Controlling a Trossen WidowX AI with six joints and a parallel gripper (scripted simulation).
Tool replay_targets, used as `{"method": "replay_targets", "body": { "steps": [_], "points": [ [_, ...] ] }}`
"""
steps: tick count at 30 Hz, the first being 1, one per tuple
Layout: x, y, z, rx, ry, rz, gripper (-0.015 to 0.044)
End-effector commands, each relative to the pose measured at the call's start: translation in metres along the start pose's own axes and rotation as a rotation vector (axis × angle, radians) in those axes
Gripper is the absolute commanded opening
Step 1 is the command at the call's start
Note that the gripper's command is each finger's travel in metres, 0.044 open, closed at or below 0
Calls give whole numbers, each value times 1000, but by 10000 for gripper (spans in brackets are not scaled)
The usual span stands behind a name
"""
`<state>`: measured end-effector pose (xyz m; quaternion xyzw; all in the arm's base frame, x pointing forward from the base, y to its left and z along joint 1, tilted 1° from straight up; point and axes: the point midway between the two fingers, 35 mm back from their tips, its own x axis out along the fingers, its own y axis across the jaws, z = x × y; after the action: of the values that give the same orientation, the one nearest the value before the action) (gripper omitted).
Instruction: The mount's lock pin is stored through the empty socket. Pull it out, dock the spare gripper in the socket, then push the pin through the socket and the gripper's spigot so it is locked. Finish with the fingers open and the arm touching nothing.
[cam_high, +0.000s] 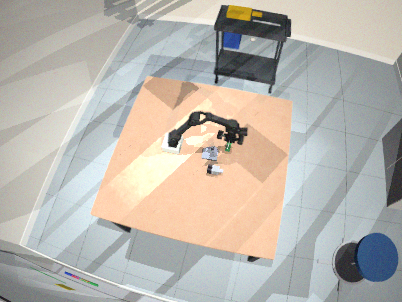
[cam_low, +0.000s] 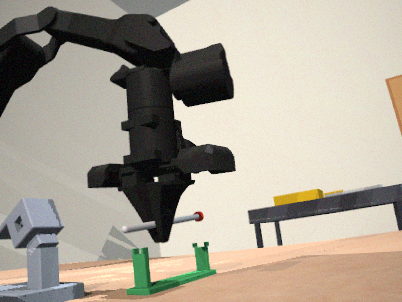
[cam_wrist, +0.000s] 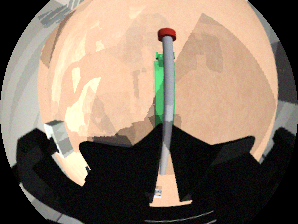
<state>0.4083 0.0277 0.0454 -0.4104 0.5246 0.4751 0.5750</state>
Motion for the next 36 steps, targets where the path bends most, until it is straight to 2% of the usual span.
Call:
{"method": "replay_targets", "body": {
  "steps": [1, 18, 36],
  "points": [
    [8, 0, -2, -4, 3, 8, 0],
    [31, -2, -4, -4, 0, 0, 0],
    [34, -1, -4, -5, 0, 0, 0]
  ]
}}
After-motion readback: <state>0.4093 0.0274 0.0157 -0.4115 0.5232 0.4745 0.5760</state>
